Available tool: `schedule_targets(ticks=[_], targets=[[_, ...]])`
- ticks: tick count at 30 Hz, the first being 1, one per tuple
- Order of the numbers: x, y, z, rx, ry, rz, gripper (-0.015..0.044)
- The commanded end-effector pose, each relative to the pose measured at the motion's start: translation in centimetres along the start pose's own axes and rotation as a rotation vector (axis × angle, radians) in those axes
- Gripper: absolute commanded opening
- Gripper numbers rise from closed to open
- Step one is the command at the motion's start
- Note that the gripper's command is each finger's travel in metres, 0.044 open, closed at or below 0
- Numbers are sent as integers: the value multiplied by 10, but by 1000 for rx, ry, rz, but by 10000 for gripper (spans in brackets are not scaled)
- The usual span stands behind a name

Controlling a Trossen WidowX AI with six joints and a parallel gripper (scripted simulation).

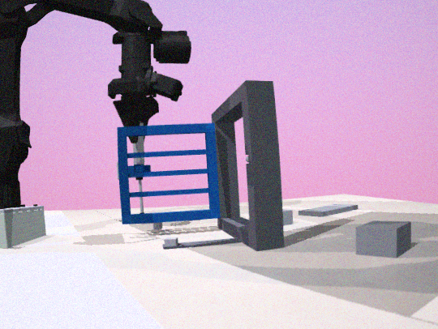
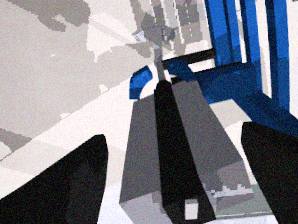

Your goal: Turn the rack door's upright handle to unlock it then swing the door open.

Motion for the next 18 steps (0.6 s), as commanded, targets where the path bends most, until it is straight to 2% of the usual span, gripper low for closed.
schedule_targets(ticks=[1,18], targets=[[0,0,-4,4,0,4,286],[-1,1,-24,3,0,4,286]])
Point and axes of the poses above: the point midway between the two fingers, 35 mm back from their tips, its own z axis out along the fingers, its own y axis across the jaws, x = y × z, the point moved 8 cm from there along -z, back along the fingers, and after that the axes turned 8 degrees about z, right-handed, at the moved point
